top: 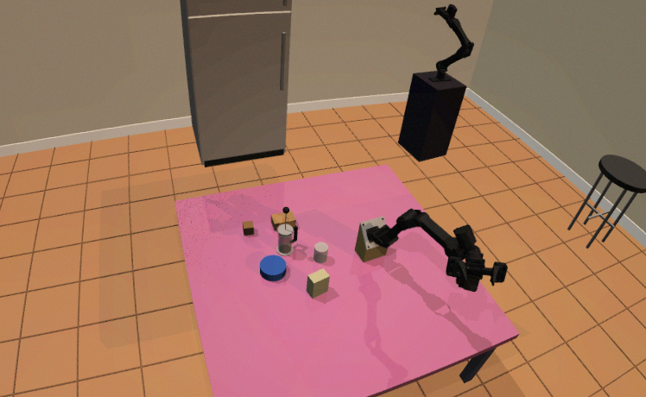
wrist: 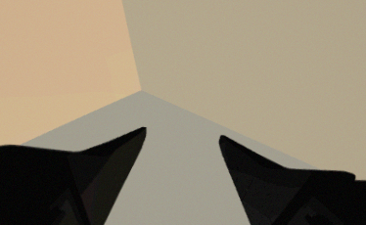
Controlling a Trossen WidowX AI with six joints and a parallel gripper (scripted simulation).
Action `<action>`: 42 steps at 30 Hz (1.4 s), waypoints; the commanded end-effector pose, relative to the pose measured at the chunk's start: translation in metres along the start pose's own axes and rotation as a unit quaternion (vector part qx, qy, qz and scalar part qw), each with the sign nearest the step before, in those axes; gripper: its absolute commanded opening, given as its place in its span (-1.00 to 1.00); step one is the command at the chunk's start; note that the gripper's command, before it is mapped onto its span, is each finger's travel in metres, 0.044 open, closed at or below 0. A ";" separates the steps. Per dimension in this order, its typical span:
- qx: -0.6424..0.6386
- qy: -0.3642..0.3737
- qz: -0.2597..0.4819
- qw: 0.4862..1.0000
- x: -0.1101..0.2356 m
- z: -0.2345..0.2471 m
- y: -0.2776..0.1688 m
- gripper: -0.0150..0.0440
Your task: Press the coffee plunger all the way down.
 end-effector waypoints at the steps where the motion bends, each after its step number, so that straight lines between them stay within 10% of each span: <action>1: 0.006 -0.001 0.000 1.000 0.000 0.000 0.001 0.95; 21: 0.419 -0.035 0.042 0.906 -0.018 0.034 0.076 1.00; 32: 0.648 -0.026 0.002 0.761 -0.039 0.093 0.119 1.00; 42: 0.844 -0.025 -0.080 0.530 -0.061 0.198 0.144 1.00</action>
Point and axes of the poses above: the point midway between the two fingers, 35 mm back from their tips, its own x axis back along the fingers, its own z axis across the jaws, y = z × x, the point moved 10 cm from there along x, back along the fingers, and after that the axes turned 11 degrees about -x, right-handed, at the moved point
